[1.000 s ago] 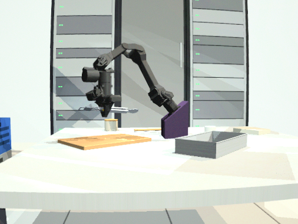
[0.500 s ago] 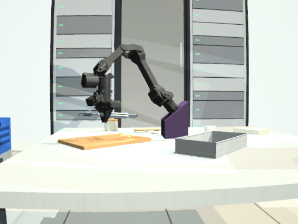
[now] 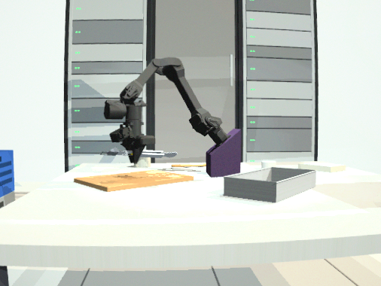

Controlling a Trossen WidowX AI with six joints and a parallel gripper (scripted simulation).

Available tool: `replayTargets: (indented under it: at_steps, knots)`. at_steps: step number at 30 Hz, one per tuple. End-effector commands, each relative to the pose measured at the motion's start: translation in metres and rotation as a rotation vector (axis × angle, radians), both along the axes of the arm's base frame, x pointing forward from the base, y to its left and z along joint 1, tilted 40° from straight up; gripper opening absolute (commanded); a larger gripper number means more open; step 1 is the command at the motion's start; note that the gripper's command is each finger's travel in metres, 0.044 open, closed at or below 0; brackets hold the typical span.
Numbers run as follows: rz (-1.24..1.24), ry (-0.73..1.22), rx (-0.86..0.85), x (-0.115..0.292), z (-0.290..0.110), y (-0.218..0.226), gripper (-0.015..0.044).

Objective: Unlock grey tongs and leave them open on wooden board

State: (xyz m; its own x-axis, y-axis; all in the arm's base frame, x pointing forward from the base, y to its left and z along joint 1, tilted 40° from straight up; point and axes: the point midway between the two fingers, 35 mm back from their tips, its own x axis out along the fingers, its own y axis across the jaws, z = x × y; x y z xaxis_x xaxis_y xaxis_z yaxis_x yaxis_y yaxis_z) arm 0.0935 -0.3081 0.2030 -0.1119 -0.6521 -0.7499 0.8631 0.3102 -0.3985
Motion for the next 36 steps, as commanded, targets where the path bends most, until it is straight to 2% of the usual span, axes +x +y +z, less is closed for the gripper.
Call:
replayTargets:
  at_steps: [1,13,35,36]
  knots:
    - [0.007,0.003,0.002,0.0,-0.006,-0.004,-0.015]
    - [0.007,0.004,0.001,-0.003,-0.016,-0.012,-0.015]
    - [0.0,0.003,0.001,-0.004,-0.015,-0.011,0.0427]
    - [0.0,0.003,0.001,-0.004,-0.015,-0.011,0.044]
